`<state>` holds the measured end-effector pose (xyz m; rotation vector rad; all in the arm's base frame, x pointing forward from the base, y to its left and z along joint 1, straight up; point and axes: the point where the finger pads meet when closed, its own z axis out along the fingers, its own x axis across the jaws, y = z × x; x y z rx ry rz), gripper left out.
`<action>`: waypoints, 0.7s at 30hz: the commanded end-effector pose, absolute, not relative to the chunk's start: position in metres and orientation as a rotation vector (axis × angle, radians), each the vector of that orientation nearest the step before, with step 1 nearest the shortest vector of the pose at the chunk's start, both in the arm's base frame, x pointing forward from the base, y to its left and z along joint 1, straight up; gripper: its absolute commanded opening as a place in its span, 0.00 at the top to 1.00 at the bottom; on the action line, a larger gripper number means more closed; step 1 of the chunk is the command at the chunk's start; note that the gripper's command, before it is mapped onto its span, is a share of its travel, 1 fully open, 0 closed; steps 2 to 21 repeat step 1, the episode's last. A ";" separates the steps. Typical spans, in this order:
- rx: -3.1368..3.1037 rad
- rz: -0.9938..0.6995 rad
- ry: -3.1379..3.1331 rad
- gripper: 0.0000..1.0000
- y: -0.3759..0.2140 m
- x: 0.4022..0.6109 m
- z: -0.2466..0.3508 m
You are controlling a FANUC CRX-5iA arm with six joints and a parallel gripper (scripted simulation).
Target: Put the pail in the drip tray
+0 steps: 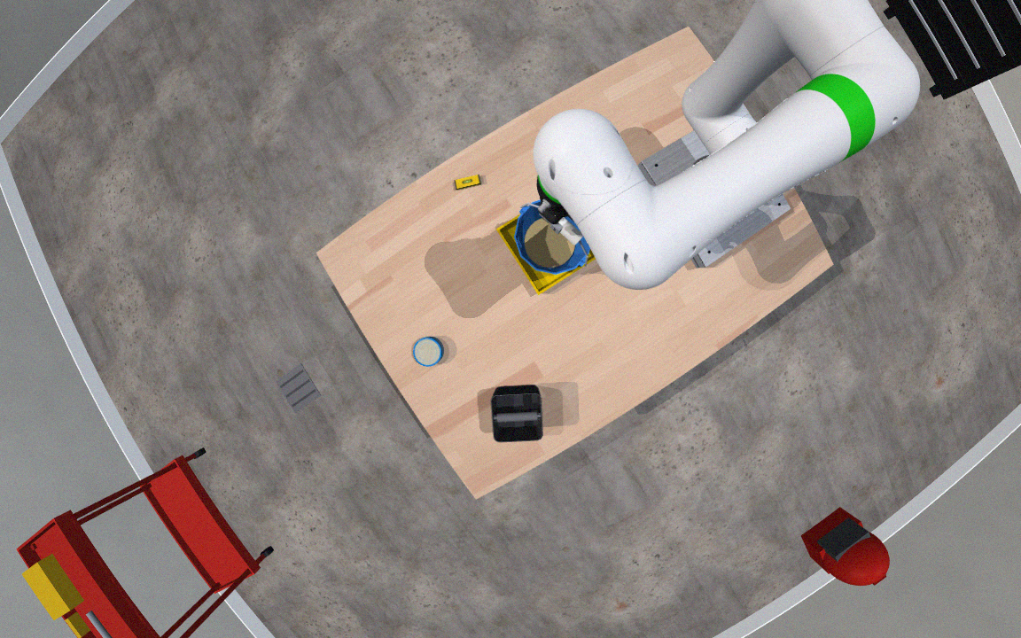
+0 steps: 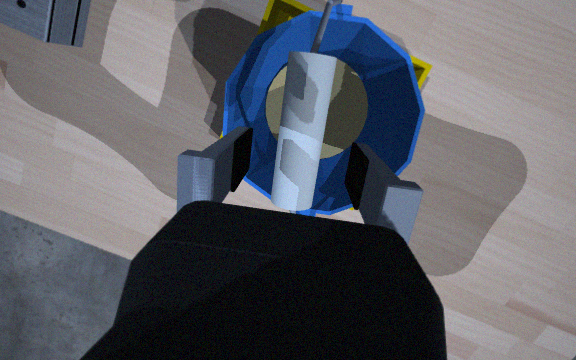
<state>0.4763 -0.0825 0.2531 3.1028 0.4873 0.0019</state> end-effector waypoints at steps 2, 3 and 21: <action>3.102 0.005 0.487 0.00 -0.083 0.477 0.254; 3.102 0.005 0.487 0.00 -0.083 0.477 0.254; 3.102 0.005 0.487 0.00 -0.083 0.477 0.254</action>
